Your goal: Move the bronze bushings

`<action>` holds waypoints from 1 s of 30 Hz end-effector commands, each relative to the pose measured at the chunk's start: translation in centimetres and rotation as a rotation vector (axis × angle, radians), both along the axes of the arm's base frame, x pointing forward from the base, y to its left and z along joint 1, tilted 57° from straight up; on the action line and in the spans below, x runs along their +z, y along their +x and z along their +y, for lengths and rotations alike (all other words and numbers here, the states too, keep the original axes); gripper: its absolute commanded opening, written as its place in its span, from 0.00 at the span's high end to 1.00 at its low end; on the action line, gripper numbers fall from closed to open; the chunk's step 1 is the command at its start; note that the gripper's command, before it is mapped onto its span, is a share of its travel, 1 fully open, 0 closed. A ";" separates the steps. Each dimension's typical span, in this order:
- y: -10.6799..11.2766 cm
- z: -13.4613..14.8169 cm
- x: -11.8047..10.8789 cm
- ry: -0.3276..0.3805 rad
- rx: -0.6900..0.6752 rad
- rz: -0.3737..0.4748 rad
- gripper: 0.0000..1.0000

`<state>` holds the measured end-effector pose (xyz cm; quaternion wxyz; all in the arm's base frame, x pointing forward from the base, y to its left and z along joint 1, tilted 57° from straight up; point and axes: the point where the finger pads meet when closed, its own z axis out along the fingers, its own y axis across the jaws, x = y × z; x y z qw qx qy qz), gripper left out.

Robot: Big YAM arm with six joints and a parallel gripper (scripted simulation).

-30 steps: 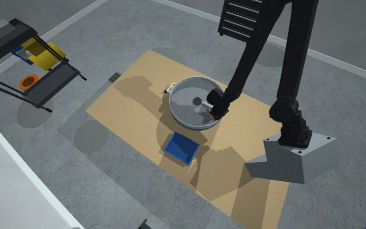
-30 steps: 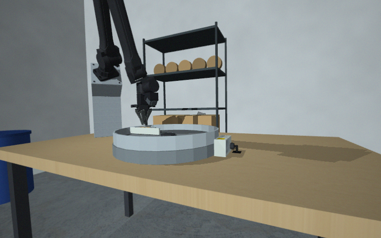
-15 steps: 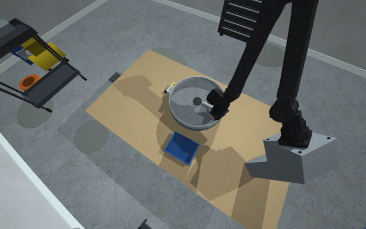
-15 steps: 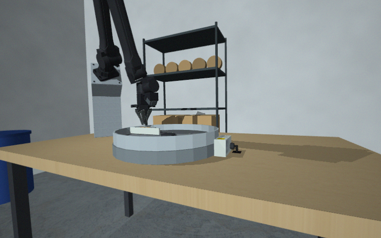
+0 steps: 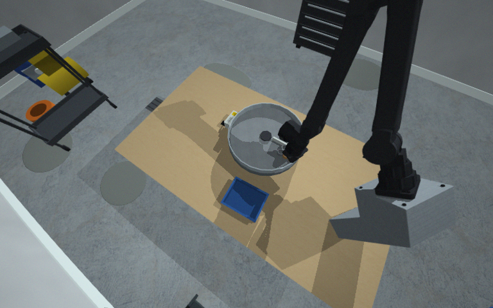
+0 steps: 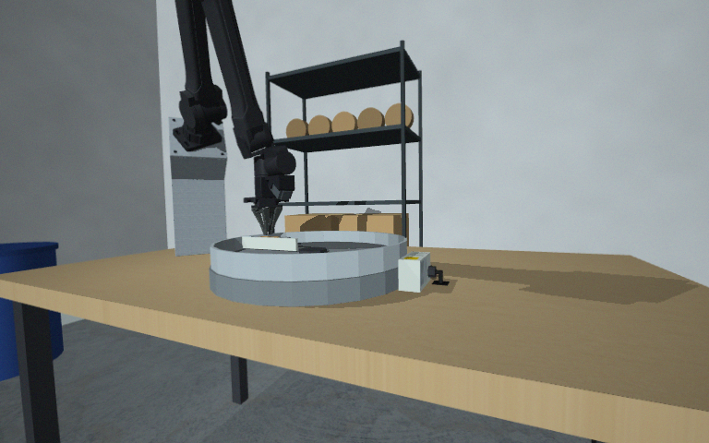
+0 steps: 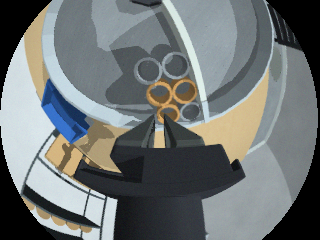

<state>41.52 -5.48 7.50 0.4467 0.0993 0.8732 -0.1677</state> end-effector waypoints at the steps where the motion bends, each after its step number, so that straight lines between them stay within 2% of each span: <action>1: -0.2 0.2 -0.6 -0.008 0.015 0.011 0.88; 3: -0.1 0.3 0.0 -0.006 0.014 -0.003 0.88; 30: -0.1 0.3 0.0 -0.006 0.014 -0.003 0.88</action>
